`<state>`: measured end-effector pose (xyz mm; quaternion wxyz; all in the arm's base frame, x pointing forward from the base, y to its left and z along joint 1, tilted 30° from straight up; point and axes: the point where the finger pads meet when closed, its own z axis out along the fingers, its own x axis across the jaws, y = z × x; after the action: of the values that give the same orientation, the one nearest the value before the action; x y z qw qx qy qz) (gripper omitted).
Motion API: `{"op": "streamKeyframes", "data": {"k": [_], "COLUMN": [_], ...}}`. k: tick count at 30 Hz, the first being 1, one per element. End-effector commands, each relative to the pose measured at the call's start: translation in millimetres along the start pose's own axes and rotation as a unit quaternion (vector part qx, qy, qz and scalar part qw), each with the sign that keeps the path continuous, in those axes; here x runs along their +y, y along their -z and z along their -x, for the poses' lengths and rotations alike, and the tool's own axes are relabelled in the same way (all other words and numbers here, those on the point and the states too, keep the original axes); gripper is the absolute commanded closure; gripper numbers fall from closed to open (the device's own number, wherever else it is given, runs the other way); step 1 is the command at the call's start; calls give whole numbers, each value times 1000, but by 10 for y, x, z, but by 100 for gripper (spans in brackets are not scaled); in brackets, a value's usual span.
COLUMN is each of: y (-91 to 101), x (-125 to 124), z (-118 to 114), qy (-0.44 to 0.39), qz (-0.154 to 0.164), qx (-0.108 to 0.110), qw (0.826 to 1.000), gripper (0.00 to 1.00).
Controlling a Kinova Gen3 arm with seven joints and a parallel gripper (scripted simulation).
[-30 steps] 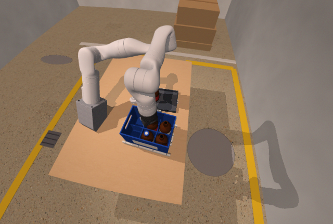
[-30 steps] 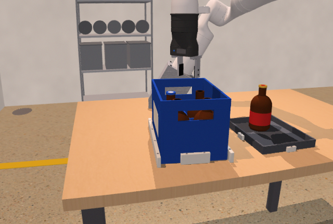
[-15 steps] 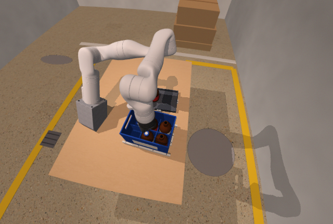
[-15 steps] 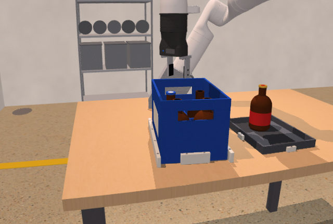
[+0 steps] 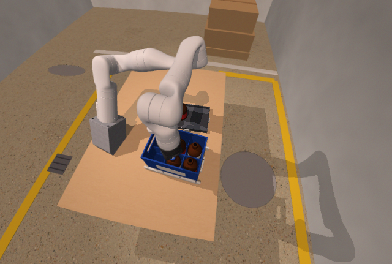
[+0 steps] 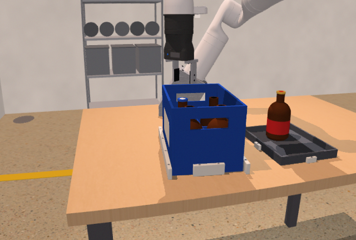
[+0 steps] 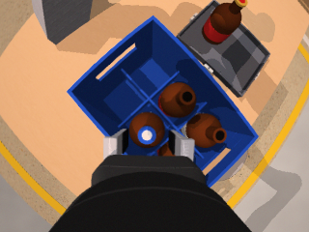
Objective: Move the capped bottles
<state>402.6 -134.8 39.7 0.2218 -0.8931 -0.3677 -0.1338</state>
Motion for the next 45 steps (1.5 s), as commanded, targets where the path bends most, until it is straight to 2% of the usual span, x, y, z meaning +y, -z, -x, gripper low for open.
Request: {"op": "streamKeyframes", "data": {"k": [1, 9, 24, 45], "y": [9, 7, -284, -321], "x": [12, 28, 29, 24], "z": [16, 39, -6, 2], "qy": [-1, -3, -3, -3], "qz": [1, 1, 1, 1], "qx": [0, 0, 0, 0], "qw": [1000, 1000, 1000, 1000], "gripper": [0, 0, 0, 0]}}
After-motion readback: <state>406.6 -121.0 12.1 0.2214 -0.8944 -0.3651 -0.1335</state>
